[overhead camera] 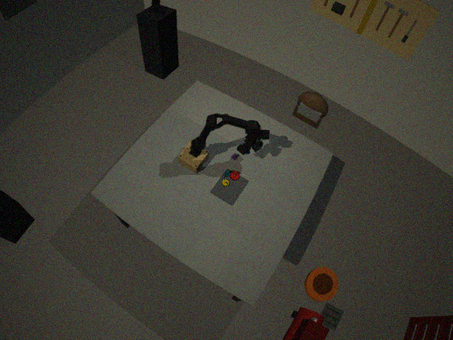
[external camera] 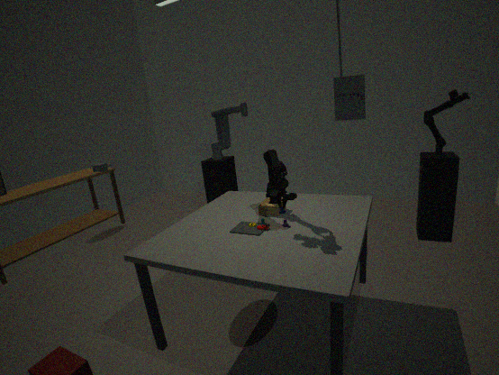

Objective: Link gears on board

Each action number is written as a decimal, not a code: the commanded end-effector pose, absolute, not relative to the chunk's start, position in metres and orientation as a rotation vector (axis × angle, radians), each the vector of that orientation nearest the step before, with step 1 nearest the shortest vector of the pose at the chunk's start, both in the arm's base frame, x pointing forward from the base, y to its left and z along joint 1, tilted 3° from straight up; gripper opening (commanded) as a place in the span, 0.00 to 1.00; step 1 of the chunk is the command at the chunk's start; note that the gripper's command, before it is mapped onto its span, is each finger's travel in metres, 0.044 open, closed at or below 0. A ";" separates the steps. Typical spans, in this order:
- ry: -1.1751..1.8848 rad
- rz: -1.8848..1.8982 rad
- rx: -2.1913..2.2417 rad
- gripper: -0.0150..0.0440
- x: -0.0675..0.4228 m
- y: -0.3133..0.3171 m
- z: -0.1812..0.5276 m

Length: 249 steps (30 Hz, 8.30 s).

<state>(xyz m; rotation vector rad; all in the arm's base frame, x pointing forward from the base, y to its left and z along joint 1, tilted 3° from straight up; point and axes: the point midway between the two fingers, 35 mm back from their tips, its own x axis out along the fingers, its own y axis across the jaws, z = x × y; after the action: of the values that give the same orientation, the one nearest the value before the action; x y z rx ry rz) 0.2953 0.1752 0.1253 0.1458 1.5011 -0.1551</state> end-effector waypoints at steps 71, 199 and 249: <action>1.493 -0.172 0.152 0.25 0.278 0.029 0.089; 1.411 0.607 -0.695 0.25 0.251 -0.024 0.018; 1.412 0.616 -0.704 0.76 0.242 -0.022 0.099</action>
<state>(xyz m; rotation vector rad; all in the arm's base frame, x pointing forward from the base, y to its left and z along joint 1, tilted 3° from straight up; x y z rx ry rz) 0.2421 -0.0222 0.0729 -0.6968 1.4370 0.6322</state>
